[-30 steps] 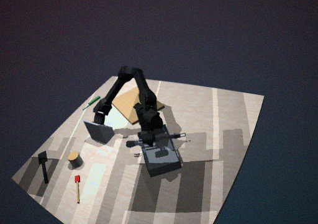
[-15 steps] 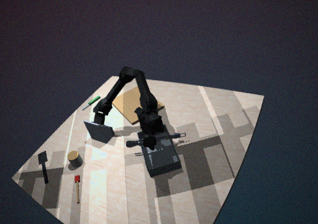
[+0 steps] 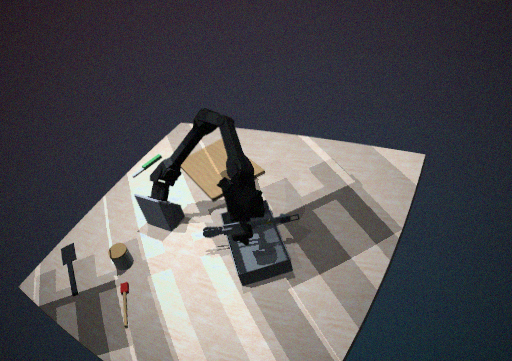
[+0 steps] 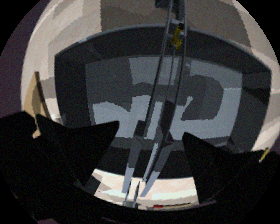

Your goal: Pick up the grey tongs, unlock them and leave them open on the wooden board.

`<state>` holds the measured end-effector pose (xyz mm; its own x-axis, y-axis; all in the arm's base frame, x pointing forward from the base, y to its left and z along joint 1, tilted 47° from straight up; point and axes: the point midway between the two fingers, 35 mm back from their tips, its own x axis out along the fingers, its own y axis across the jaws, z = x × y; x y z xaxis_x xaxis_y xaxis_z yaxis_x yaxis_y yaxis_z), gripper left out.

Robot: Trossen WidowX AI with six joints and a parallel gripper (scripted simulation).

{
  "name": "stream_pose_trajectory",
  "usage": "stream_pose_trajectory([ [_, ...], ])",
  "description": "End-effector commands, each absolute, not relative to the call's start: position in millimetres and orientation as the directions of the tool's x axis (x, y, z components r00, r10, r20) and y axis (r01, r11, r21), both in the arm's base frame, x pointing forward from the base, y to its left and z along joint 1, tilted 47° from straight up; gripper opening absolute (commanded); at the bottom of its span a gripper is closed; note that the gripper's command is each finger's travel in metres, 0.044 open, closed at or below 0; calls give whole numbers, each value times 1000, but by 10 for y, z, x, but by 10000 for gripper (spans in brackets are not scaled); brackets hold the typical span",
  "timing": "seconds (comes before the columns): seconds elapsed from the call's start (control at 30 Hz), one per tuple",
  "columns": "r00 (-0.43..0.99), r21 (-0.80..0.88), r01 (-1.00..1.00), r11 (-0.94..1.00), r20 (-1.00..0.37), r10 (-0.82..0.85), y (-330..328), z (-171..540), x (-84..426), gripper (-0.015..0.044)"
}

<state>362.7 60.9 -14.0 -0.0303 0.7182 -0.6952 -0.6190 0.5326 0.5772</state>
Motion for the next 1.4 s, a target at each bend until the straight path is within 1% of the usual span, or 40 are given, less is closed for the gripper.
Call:
stream_pose_trajectory([
  [0.0, -29, 576, -620, 533, -695, 718, 605, -134, 3631, 335],
  [0.27, -29, 576, -620, 533, -695, 718, 605, -134, 3631, 125],
  [0.77, -29, 576, -620, 533, -695, 718, 605, -134, 3631, 25],
  [0.97, -29, 576, -619, 533, -696, 718, 587, -119, 3637, -133],
  [1.0, -29, 576, -619, 534, -697, 717, 549, -89, 3648, -150],
  [1.1, -29, 574, -617, 538, -700, 714, 346, 82, 3695, -150],
  [1.23, -32, 578, -613, 539, -699, 714, -130, 535, 3705, -150],
  [1.37, -34, 582, -611, 536, -696, 717, -312, 730, 3669, -150],
])
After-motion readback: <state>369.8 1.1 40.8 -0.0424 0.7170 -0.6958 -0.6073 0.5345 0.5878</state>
